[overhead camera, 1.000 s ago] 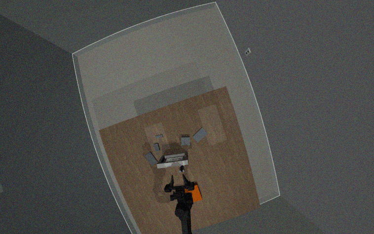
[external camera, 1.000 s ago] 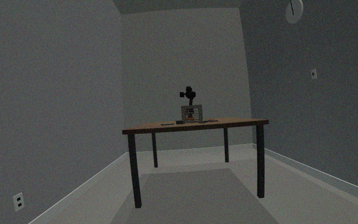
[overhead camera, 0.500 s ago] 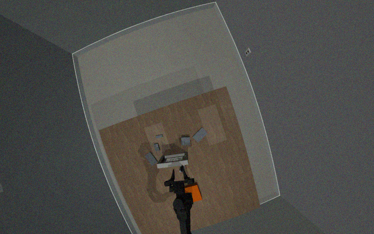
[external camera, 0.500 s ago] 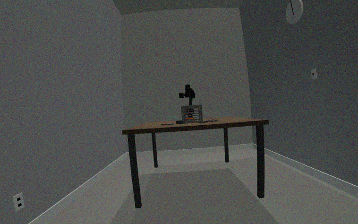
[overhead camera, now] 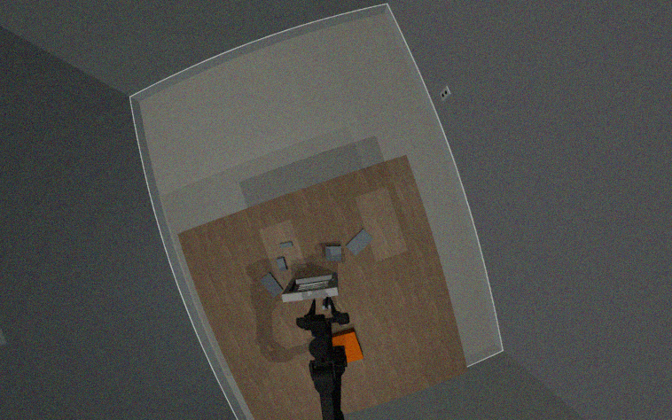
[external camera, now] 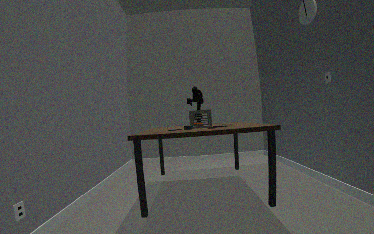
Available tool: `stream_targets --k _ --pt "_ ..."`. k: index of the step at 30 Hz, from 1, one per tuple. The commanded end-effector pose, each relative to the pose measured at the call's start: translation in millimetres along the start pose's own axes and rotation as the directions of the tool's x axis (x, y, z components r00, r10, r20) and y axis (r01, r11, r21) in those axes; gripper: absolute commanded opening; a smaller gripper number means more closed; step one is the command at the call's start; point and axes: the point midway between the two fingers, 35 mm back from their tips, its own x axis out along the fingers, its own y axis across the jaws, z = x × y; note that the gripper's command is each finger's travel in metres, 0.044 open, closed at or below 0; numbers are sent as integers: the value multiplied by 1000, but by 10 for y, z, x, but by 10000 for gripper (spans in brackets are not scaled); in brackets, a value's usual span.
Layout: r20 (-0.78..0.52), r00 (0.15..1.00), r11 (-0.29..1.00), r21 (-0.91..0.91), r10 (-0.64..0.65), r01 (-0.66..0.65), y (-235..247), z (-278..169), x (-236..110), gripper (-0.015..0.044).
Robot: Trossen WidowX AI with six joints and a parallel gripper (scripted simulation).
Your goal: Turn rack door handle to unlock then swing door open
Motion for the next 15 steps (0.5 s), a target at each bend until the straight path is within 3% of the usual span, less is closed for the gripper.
stream_targets --k 1,15 --pt "-105 994 1000 0 8 -8 -3 -69 46 292" --pt "-415 909 1000 18 29 -23 -16 -292 42 292"
